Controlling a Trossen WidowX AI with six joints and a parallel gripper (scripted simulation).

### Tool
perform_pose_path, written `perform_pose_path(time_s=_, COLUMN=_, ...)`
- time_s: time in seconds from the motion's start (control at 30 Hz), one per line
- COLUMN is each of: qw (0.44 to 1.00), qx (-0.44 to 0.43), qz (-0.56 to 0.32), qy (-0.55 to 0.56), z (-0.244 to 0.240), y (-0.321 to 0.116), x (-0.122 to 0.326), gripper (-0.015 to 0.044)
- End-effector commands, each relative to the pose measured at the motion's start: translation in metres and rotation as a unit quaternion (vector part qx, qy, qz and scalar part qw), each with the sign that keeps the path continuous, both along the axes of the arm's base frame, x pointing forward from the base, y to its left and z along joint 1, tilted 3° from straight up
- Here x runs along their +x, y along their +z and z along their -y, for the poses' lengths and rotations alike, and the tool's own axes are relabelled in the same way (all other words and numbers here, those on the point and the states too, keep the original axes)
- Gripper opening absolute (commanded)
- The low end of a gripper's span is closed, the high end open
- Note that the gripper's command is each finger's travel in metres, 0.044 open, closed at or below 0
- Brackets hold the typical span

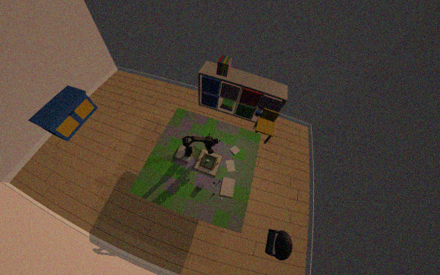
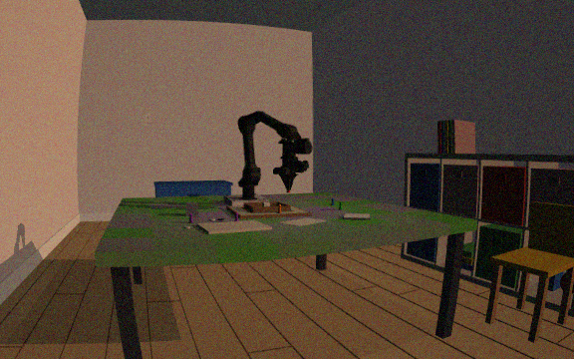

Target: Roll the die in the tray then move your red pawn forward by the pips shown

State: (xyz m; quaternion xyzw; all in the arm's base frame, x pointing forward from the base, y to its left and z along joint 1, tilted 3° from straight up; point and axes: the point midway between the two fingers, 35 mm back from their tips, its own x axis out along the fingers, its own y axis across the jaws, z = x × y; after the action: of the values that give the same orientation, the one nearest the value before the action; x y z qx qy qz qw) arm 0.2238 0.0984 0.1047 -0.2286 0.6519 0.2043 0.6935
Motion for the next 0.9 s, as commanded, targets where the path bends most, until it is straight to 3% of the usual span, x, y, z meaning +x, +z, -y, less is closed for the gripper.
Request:
perform_pose_path(time_s=0.0, qw=1.000, qx=-0.001, qz=0.005, qy=-0.002, z=0.000, y=0.023, x=-0.001, gripper=0.0000)
perform_pose_path(time_s=0.37, qw=1.000, qx=-0.001, qz=0.004, qy=-0.002, z=0.004, y=0.064, x=-0.011, gripper=0.0000)
perform_pose_path(time_s=0.87, qw=1.000, qx=0.000, qz=0.003, qy=-0.001, z=-0.002, y=0.018, x=-0.032, gripper=0.0000)
